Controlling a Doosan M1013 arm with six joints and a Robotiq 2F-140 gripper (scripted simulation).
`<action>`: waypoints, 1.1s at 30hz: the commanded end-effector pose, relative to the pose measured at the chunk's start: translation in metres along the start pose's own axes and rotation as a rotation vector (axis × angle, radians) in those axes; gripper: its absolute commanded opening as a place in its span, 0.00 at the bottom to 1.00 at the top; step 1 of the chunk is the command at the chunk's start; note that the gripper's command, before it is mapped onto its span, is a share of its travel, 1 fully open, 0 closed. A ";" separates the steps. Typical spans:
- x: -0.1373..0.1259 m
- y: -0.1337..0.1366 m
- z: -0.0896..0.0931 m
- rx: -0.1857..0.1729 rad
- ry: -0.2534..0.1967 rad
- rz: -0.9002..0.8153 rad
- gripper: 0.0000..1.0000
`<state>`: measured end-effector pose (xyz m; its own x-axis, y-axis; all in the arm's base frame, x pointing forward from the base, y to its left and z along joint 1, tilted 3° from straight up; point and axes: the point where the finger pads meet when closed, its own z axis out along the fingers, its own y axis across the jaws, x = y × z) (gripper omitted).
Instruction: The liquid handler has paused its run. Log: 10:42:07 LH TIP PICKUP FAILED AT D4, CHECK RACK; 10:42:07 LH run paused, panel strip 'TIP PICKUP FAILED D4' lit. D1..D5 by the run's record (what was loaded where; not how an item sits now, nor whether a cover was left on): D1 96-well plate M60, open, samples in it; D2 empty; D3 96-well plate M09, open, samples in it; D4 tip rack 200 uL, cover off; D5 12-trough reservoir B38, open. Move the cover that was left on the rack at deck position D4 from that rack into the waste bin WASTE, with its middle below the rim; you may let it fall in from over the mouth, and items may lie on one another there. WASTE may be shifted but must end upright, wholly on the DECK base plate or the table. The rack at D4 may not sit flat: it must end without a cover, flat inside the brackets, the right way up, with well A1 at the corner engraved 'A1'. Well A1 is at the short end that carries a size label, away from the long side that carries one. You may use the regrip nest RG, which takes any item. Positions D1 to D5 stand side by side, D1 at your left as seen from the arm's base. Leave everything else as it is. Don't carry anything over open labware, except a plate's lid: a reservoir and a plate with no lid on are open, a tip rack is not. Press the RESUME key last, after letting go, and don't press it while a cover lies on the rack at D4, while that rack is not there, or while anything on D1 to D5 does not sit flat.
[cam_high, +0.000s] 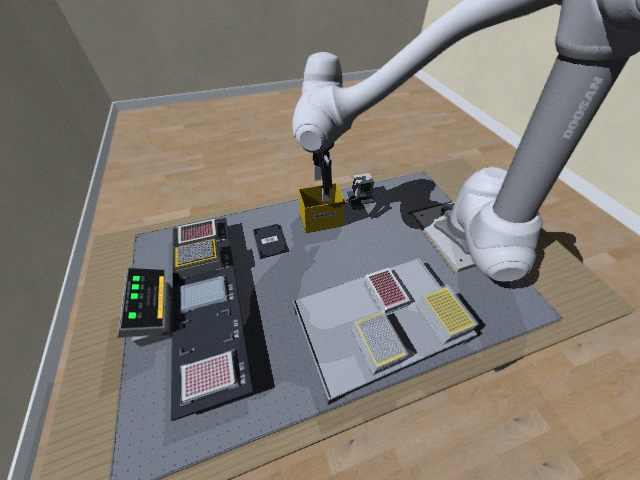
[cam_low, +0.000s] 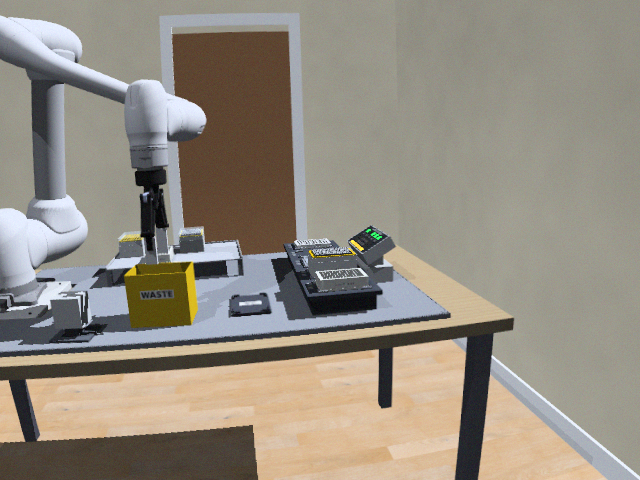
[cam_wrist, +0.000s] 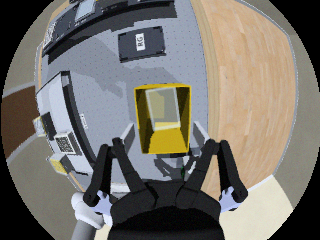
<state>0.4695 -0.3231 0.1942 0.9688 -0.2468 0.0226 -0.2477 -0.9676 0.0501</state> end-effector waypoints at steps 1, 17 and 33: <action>0.001 0.000 0.002 0.003 0.004 0.000 0.77; 0.001 0.000 -0.008 0.003 0.004 0.000 0.77; 0.001 0.000 -0.031 0.003 0.004 0.000 0.77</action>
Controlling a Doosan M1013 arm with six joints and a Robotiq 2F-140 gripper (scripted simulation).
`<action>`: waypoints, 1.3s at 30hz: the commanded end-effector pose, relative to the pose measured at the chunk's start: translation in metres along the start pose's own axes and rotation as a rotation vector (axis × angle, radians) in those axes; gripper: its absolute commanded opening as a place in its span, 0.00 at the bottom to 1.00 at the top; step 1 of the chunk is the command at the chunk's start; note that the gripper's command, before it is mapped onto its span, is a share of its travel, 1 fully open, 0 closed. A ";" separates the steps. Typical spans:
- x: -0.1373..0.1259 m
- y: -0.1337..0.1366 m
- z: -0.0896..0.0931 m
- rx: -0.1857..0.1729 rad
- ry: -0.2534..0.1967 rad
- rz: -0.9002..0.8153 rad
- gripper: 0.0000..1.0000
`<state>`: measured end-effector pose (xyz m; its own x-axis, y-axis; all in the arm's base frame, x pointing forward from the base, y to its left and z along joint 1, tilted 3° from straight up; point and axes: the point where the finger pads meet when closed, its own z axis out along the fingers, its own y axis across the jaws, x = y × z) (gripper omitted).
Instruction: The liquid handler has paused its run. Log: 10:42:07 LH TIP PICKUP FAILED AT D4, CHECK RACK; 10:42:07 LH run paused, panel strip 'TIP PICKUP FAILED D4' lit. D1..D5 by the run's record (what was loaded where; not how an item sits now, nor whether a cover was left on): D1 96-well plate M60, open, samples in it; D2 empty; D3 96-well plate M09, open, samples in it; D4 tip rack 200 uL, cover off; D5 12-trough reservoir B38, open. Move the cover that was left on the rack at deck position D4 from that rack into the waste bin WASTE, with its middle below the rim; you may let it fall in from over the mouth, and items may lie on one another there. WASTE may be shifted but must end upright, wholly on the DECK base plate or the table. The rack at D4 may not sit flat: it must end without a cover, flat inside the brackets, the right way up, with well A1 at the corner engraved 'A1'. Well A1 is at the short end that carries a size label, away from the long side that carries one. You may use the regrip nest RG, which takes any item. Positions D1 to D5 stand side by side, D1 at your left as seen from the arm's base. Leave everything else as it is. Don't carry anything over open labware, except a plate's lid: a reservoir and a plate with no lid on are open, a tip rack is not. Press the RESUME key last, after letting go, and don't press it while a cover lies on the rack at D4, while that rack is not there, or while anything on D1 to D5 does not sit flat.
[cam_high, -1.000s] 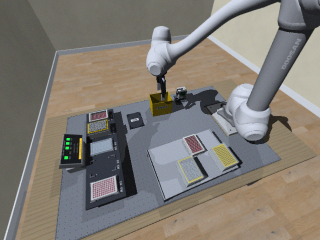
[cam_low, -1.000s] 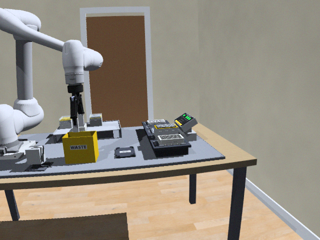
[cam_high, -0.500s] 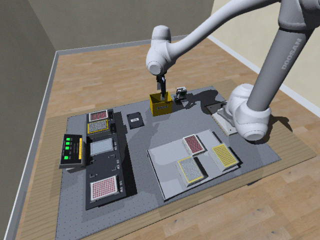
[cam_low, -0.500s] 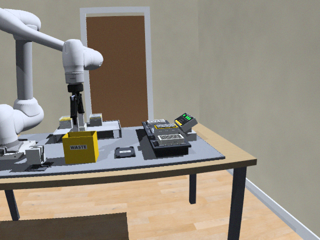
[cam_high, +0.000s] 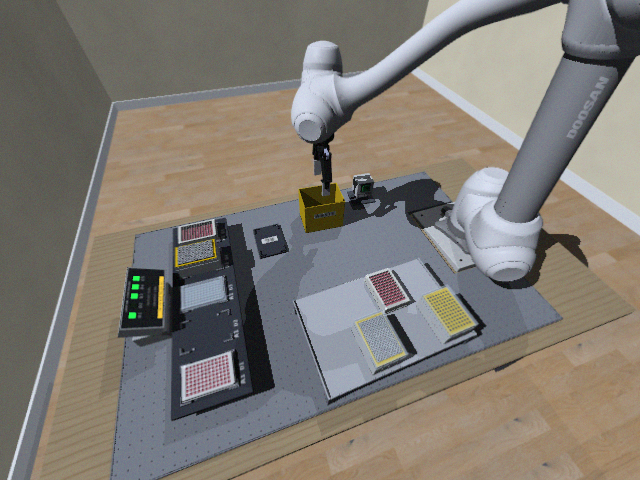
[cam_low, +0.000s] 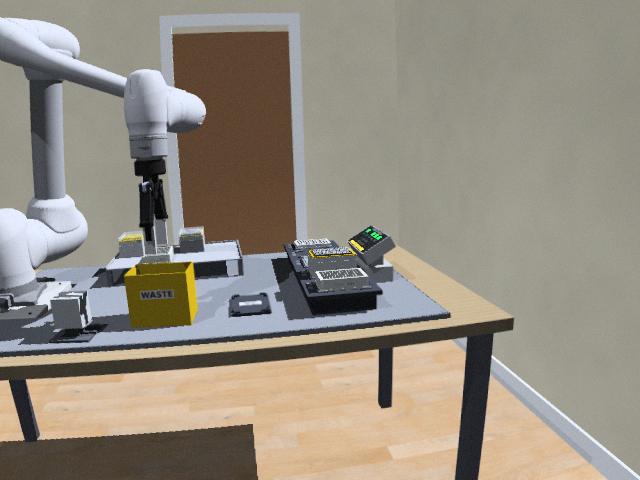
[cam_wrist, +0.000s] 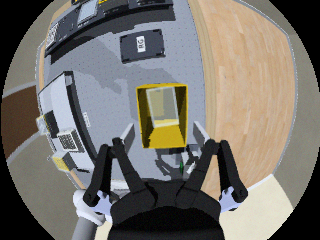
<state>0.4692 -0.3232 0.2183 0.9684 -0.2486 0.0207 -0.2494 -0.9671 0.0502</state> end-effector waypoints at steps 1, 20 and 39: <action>0.001 -0.001 -0.009 0.003 0.006 -0.002 0.77; 0.001 -0.001 -0.036 0.003 0.006 -0.002 0.77; 0.001 -0.001 -0.062 0.003 0.006 -0.002 0.77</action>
